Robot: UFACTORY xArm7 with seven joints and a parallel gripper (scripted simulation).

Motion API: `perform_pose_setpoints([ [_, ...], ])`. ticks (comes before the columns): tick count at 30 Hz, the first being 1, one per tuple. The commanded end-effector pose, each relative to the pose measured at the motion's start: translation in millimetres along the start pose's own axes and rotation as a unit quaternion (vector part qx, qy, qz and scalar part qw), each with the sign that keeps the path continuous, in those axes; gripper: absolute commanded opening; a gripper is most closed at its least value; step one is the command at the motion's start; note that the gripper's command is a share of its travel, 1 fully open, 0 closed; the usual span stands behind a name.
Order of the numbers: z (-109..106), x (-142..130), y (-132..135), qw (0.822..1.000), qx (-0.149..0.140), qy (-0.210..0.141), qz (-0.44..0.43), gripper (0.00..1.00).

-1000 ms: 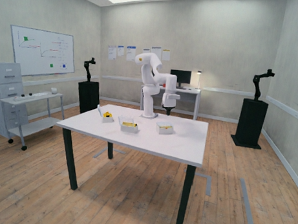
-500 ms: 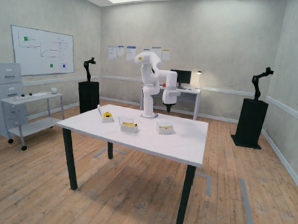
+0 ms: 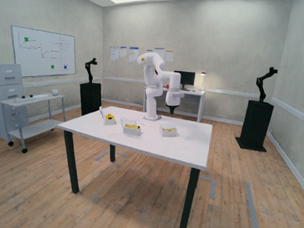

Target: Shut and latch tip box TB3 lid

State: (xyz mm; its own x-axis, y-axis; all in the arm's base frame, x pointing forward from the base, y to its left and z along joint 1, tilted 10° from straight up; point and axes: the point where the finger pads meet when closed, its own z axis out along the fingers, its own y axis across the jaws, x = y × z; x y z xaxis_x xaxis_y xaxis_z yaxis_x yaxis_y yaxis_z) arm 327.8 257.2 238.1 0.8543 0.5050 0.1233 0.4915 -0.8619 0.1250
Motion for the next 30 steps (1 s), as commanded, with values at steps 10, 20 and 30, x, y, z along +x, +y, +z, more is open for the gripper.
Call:
perform_pose_setpoints([
  [10, -2, 2, 0, 1.0, 0.001, 0.003, 0.0, 0.0],
  [20, 0, 0, 0, 1.0, 0.001, 0.003, 0.0, 0.0],
  [30, 19, -19, 0, 1.0, 0.001, 0.003, 0.0, 0.0],
])
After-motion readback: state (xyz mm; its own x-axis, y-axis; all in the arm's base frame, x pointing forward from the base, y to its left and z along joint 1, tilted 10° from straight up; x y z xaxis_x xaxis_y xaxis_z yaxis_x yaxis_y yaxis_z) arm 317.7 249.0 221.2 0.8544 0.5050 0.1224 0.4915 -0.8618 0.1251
